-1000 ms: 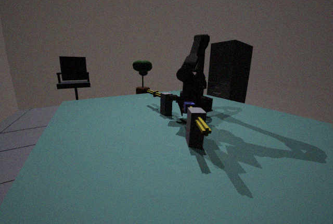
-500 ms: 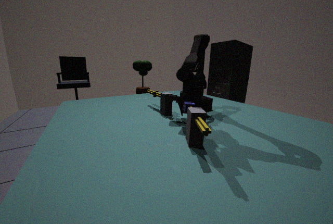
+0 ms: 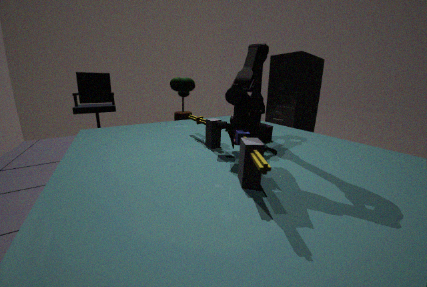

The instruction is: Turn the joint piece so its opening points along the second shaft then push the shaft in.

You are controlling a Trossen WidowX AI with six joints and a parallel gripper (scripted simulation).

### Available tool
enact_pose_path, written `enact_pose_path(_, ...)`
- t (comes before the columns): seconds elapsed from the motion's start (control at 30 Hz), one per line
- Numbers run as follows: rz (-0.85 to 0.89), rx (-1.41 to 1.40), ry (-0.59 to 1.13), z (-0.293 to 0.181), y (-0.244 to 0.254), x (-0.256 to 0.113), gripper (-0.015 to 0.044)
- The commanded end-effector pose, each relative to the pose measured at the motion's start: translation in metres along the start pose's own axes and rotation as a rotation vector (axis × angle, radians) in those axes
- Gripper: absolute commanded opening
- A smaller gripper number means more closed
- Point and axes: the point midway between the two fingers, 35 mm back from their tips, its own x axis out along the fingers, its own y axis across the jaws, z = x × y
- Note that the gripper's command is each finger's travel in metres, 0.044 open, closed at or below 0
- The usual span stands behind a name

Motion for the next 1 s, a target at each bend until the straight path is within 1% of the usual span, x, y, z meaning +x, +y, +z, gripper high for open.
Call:
enact_pose_path(0.0, -0.008, -0.048, -0.045, 0.001, 0.001, -0.001, 0.0)
enact_pose_path(0.87, -0.014, -0.409, -0.394, 0.003, 0.014, -0.014, 0.0)
enact_pose_path(0.97, -0.012, -0.423, -0.409, 0.003, 0.014, -0.015, 0.0)
